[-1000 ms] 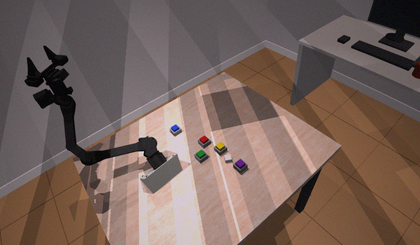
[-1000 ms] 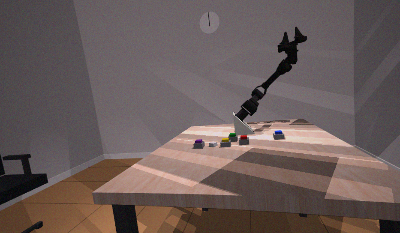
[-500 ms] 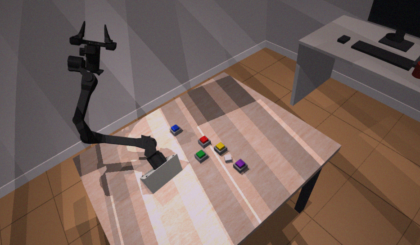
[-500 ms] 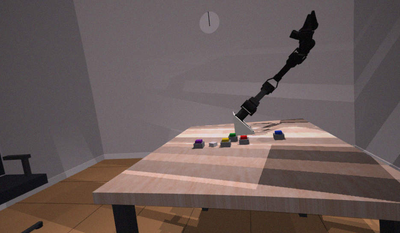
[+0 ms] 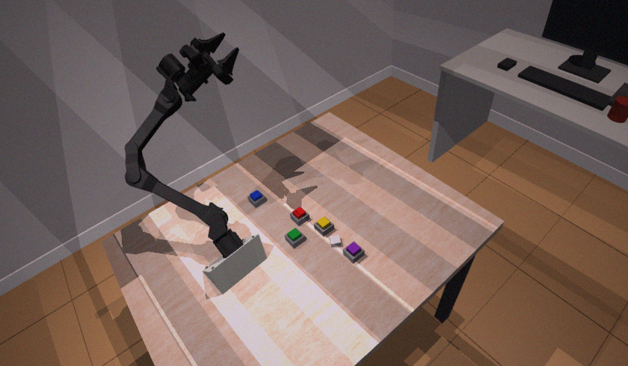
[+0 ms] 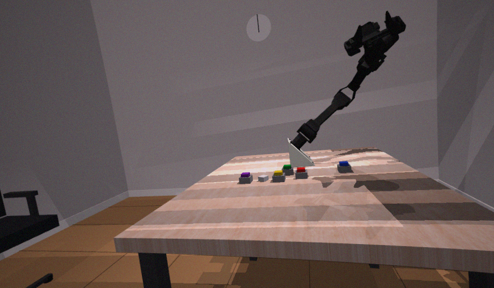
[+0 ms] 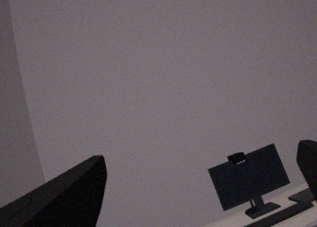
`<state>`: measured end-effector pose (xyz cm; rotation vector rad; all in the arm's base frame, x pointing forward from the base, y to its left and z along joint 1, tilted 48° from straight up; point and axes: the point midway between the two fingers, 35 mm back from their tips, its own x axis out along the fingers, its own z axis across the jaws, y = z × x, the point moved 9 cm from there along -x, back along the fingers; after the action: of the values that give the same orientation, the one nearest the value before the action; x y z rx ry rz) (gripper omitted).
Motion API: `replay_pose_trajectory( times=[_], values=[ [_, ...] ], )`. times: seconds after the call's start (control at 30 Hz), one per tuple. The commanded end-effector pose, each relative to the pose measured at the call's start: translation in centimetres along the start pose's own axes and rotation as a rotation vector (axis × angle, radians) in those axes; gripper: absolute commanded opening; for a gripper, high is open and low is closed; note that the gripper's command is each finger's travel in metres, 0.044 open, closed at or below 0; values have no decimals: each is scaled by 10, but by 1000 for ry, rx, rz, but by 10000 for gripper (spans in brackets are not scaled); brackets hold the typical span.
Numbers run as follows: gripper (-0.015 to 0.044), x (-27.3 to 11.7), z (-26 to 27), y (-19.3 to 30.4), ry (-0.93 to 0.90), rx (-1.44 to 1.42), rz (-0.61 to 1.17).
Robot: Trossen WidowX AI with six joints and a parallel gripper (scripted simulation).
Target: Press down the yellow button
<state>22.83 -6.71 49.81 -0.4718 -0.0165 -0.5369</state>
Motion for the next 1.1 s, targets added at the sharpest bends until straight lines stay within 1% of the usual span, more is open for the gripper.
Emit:
replay_pose_trajectory(
  times=[0.0, 0.17, 0.3, 0.47, 0.6, 0.77, 0.9, 1.0, 1.07],
  values=[
    [400, 38, -39, 28, 148, -220, 153],
    [400, 71, -90, 56, 291, -447, 368],
    [400, 91, -135, 77, 386, -601, 573],
    [400, 106, -198, 100, 469, -745, 874],
    [400, 108, -251, 117, 496, -807, 1150],
    [400, 98, -321, 135, 458, -786, 1528],
    [400, 79, -375, 148, 351, -660, 1821],
    [400, 60, -412, 155, 228, -498, 1994],
    [400, 50, -428, 158, 160, -403, 2053]
  ],
)
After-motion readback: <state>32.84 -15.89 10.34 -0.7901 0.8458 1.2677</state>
